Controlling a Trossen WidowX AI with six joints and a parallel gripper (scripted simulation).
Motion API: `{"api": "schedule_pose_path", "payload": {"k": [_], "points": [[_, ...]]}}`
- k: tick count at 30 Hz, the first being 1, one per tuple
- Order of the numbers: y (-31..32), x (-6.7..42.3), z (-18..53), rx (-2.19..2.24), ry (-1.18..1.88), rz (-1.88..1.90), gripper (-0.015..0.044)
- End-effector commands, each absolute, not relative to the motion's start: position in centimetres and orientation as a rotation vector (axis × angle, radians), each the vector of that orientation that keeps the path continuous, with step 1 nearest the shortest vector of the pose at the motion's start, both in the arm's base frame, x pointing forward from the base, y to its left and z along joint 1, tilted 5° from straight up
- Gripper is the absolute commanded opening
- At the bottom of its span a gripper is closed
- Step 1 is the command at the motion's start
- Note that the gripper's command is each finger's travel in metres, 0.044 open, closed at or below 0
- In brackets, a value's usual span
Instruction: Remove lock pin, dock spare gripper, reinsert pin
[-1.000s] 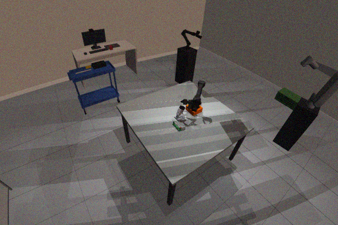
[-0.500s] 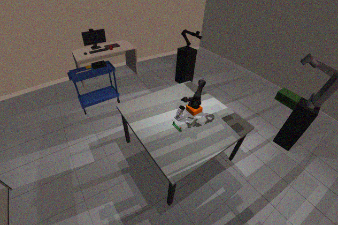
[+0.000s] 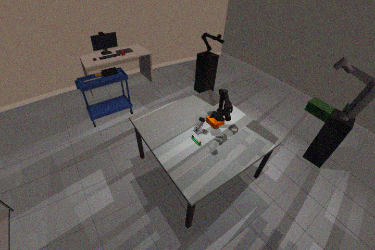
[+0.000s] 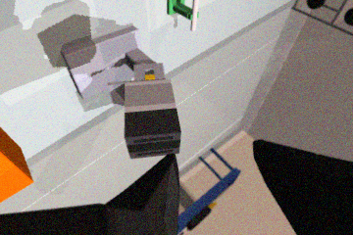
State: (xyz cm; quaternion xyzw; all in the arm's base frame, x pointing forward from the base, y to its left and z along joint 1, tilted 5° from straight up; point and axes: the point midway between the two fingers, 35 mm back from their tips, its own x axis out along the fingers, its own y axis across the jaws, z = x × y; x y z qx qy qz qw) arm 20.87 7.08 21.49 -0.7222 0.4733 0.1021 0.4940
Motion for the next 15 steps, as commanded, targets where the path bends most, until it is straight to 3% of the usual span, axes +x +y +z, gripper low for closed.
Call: {"api": "schedule_pose_path", "payload": {"k": [1, 6, 15], "points": [[8.2, 20.6, 21.6, -1.732, 1.121, 0.272, 0.018], [8.9, 23.9, 20.4, -1.659, 1.287, 0.433, 0.018], [7.5, 35.4, 16.6, -1.393, 1.395, 0.848, 0.018]]}}
